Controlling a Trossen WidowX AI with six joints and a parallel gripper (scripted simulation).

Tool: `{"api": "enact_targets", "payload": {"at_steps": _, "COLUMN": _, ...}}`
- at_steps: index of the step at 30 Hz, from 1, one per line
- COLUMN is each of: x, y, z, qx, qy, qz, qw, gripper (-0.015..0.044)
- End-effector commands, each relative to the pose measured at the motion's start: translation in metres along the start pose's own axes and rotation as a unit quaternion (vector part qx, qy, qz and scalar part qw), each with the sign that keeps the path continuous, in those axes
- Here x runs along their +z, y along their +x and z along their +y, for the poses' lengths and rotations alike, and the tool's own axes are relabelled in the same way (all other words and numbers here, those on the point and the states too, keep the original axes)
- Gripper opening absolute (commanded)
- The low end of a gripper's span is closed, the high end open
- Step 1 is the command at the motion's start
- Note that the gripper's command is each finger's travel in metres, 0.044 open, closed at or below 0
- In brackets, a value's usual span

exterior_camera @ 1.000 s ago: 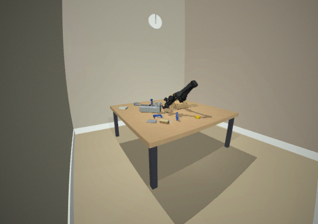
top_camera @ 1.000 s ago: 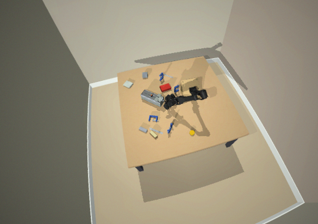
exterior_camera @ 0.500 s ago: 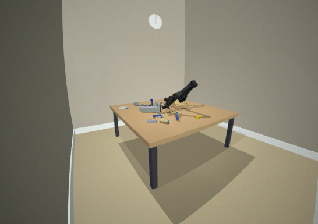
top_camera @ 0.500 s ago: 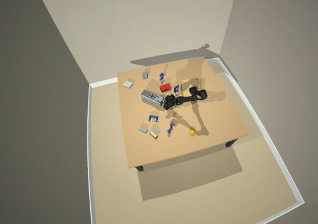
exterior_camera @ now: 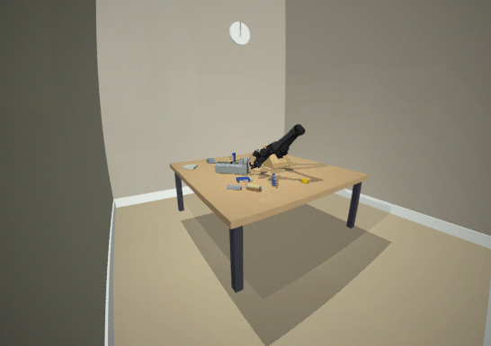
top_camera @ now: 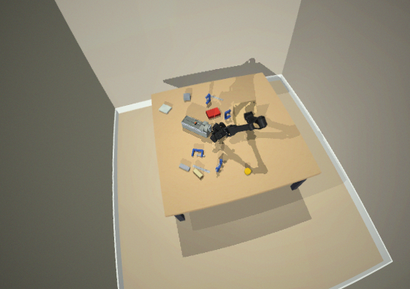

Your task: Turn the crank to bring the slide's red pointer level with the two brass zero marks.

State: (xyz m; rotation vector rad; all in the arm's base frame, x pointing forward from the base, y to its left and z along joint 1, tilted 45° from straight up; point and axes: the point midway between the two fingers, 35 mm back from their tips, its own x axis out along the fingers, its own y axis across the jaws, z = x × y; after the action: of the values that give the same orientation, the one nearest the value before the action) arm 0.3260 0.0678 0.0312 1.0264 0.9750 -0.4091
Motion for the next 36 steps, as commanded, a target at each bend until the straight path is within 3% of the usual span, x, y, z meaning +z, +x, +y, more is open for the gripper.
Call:
{"api": "enact_targets", "payload": {"at_steps": 1, "x": -0.0005, "y": 0.0004, "z": 0.0094, "qx": 0.010, "qy": -0.002, "qz": 0.002, "qw": 1.000, "gripper": 0.0000}}
{"api": "enact_targets", "payload": {"at_steps": 36, "x": 0.0002, "y": -0.0004, "z": 0.0134, "qx": 0.010, "qy": -0.002, "qz": 0.002, "qw": 1.000, "gripper": 0.0000}}
